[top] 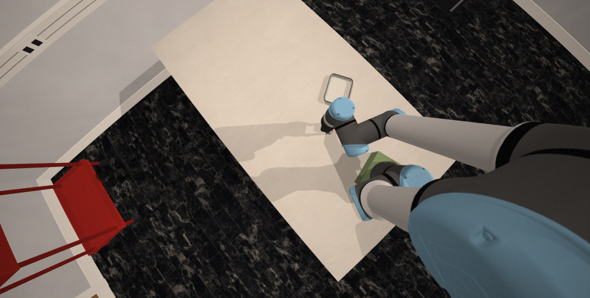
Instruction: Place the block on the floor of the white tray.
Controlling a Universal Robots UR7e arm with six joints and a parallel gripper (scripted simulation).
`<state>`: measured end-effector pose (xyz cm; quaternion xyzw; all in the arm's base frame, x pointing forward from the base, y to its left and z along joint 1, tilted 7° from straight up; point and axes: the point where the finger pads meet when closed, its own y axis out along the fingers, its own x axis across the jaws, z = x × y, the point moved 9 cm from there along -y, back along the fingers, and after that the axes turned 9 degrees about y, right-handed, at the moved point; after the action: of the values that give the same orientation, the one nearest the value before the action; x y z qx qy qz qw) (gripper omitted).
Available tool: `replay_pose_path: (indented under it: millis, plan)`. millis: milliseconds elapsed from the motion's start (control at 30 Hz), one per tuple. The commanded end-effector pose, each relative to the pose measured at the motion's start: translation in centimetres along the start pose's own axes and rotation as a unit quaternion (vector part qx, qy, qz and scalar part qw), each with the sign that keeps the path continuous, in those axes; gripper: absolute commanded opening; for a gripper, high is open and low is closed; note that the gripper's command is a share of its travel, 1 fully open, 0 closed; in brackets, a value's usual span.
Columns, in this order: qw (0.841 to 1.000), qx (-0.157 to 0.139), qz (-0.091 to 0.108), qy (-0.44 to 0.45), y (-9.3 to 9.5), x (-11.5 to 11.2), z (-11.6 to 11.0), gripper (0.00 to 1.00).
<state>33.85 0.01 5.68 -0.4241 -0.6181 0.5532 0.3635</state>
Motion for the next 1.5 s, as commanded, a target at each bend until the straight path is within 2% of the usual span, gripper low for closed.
replay_pose_path:
  millis: [0, 300, 333, 1467]
  plan:
    - [1.000, -0.001, 0.001, 0.000, 0.24, -0.03, -0.05, 0.94]
    - [1.000, -0.001, 0.001, 0.000, 0.24, -0.03, -0.05, 0.94]
    - [1.000, -0.001, 0.001, 0.000, 0.24, -0.03, -0.05, 0.00]
    - [1.000, -0.001, 0.001, 0.000, 0.24, -0.03, -0.05, 0.00]
